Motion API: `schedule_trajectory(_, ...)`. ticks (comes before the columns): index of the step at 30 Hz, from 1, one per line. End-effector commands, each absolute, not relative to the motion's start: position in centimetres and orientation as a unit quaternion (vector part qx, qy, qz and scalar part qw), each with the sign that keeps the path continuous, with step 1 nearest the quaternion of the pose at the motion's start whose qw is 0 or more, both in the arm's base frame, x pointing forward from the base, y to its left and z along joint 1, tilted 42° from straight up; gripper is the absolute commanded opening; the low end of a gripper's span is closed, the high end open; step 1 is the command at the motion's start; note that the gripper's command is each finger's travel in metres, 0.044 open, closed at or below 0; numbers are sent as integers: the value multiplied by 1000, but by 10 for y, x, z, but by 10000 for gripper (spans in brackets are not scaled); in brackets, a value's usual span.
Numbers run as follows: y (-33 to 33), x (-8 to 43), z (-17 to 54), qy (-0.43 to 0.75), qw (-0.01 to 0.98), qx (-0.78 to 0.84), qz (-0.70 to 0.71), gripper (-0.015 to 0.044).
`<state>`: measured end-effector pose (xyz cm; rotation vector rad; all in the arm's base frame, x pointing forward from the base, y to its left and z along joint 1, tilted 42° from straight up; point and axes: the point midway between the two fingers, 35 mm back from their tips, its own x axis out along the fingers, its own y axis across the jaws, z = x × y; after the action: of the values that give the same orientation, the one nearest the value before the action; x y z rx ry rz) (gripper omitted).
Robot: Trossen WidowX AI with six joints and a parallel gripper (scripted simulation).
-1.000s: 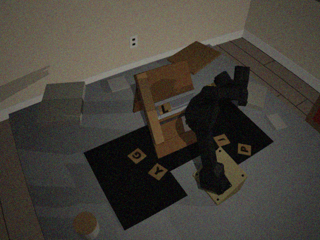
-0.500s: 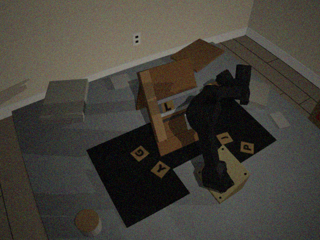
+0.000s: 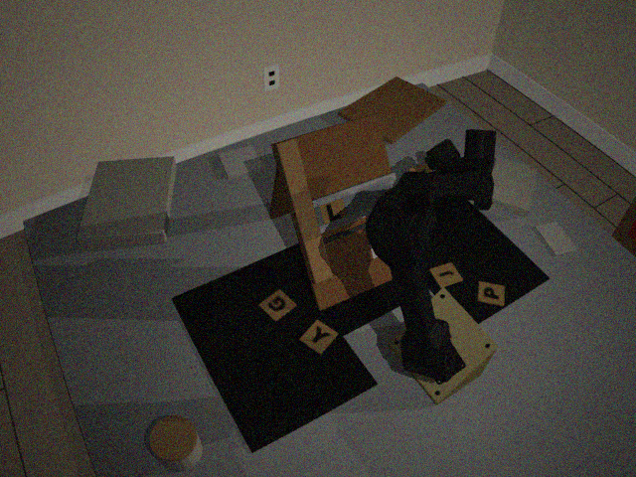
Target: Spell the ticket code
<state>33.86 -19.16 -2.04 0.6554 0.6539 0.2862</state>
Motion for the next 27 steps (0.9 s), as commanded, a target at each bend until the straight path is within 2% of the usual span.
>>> schedule_trajectory(1, -188, 338, -21, 318, 883, 318, 137, 0)
schedule_trajectory(27, -178, 337, -13, 318, 882, 319, 137, 0)
